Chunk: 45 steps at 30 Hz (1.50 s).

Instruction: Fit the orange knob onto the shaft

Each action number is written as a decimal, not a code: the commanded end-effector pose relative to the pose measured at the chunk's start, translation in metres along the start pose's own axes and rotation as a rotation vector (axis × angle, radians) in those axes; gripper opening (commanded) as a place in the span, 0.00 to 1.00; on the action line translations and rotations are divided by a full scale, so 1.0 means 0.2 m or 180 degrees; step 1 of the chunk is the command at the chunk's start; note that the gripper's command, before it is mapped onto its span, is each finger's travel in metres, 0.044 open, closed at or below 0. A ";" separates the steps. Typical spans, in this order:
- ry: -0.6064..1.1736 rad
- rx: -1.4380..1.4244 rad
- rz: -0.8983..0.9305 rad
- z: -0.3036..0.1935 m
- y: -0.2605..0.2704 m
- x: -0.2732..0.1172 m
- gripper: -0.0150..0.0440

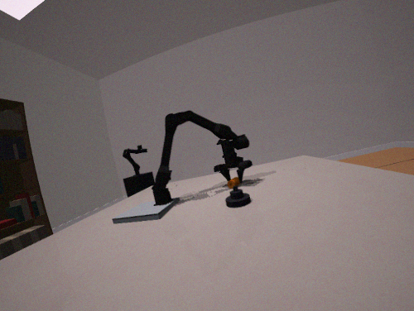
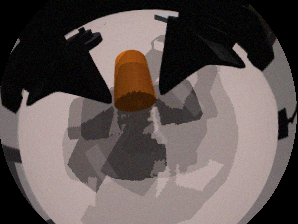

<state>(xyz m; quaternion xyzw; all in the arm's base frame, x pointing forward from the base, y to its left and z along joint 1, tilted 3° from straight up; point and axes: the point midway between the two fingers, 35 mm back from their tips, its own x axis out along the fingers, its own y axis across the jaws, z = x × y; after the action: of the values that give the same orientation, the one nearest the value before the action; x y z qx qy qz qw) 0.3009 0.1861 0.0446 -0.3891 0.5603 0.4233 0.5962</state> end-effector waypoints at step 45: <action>-0.1228 0.0000 -0.0001 -0.11 0.00 -0.06 0.56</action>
<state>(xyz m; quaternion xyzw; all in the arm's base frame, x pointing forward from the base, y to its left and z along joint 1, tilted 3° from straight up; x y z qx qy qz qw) 0.2959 0.1677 0.0542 -0.3118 0.4529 0.4816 0.6824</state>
